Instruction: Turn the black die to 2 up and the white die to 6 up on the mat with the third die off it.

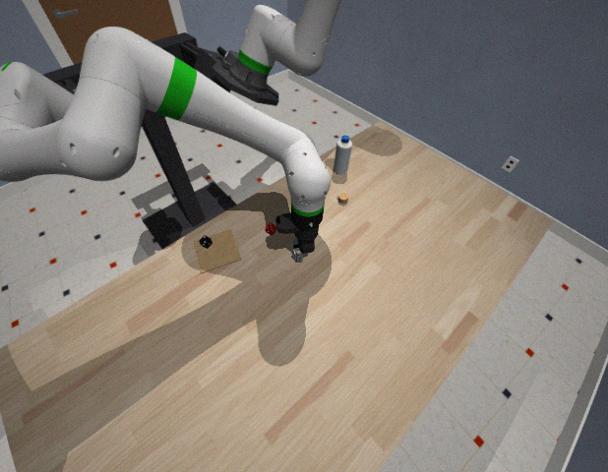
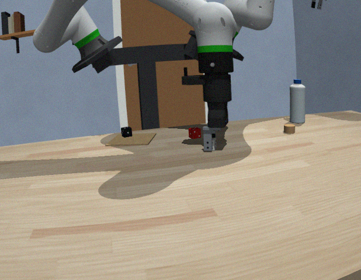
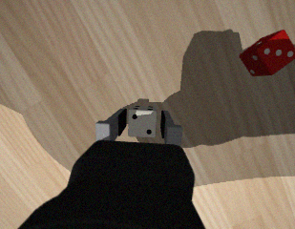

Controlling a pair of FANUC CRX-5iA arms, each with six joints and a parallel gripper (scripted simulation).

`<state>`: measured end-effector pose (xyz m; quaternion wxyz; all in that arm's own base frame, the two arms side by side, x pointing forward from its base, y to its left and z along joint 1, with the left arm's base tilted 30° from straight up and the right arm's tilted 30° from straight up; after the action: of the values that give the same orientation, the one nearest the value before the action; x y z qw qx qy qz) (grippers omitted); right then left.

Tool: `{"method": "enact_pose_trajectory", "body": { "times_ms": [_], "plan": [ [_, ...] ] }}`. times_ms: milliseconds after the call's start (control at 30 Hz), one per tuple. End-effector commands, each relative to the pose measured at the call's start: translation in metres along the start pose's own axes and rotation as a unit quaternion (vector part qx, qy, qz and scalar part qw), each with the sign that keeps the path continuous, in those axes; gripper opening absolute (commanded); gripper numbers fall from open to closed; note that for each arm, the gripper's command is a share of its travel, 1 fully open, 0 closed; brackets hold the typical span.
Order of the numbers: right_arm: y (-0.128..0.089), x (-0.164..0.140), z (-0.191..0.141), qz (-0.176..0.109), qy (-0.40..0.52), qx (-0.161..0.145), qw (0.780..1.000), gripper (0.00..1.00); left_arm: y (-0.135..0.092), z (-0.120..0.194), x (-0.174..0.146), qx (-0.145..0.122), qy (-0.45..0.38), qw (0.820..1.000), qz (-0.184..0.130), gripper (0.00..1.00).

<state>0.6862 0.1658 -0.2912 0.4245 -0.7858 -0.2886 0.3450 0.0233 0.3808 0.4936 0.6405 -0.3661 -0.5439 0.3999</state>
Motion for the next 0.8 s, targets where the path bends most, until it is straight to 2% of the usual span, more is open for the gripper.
{"method": "enact_pose_trajectory", "body": {
  "times_ms": [0,733,767],
  "plan": [
    [0.0012,0.0011,-0.0006,-0.001,0.0,-0.001,1.0,0.87,-0.0009,0.0,0.0002,0.0,0.0,1.0,-0.001,1.0],
    [0.0024,0.0011,-0.0006,-0.001,0.0,-0.001,1.0,0.87,-0.0009,0.0,0.0002,0.0,0.0,1.0,-0.001,1.0],
    [0.0024,0.0011,-0.0006,-0.001,0.0,-0.001,1.0,0.57,-0.0009,0.0,0.0002,0.0,0.0,1.0,-0.001,1.0]
  ]
}}
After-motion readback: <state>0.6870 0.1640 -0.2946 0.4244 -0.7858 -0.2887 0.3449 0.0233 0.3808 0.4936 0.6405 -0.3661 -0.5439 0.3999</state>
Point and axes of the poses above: on each arm, the point where the finger pads meet when closed, its own y axis out along the fingers, its own z axis across the jaws, x = y × z, the point moved 2 cm from there along -y, back along the fingers, and after that the axes turned 4 degrees about y, right-handed, at the moved point
